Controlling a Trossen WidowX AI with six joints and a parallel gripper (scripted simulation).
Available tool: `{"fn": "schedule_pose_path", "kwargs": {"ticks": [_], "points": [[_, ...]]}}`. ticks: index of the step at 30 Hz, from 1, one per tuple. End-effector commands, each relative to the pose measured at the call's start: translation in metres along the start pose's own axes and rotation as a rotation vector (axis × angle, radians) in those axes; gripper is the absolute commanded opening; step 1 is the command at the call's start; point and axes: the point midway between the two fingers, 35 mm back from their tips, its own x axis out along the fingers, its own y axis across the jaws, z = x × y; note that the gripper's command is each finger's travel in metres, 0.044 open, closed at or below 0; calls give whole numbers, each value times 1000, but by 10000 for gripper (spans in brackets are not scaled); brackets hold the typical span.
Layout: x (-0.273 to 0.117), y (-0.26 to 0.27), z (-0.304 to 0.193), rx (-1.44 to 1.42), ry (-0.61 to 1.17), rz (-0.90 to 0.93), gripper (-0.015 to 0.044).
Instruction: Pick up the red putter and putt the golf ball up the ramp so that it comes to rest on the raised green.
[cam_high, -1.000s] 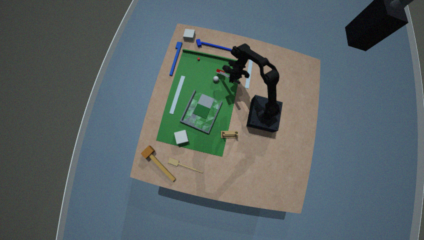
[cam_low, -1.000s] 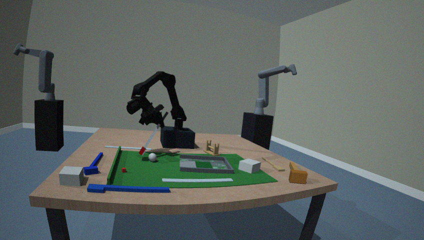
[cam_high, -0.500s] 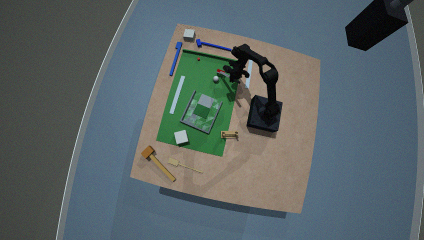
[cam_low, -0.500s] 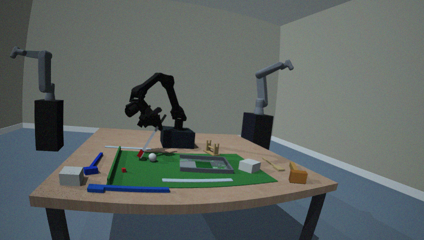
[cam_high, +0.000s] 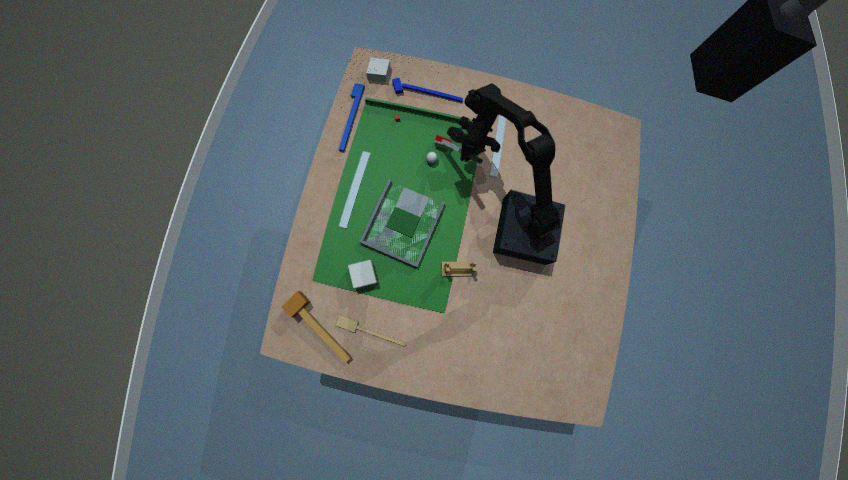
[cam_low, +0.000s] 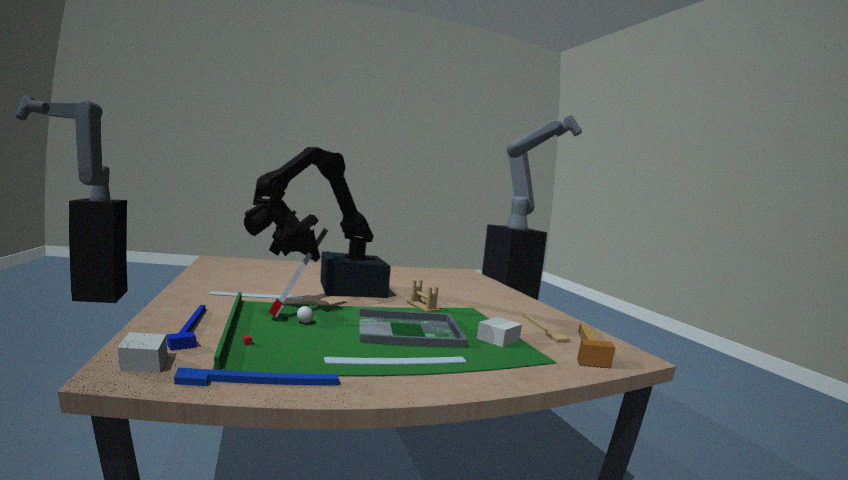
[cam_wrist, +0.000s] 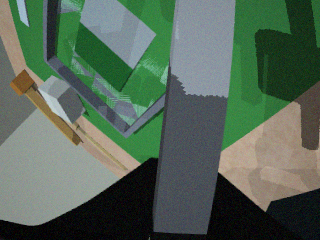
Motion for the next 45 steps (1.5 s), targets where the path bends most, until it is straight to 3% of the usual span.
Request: {"fn": "schedule_pose_path", "kwargs": {"ticks": [1,11,24,38,45], "points": [[-12,-5,9,-8,-12,2,0],[-7,-4,8,4,-12,2,0],[97,53,-81,-8,-2,12,0],[80,95,-134,-8,2,14,0],[84,91,-131,-9,7,6,0]]}}
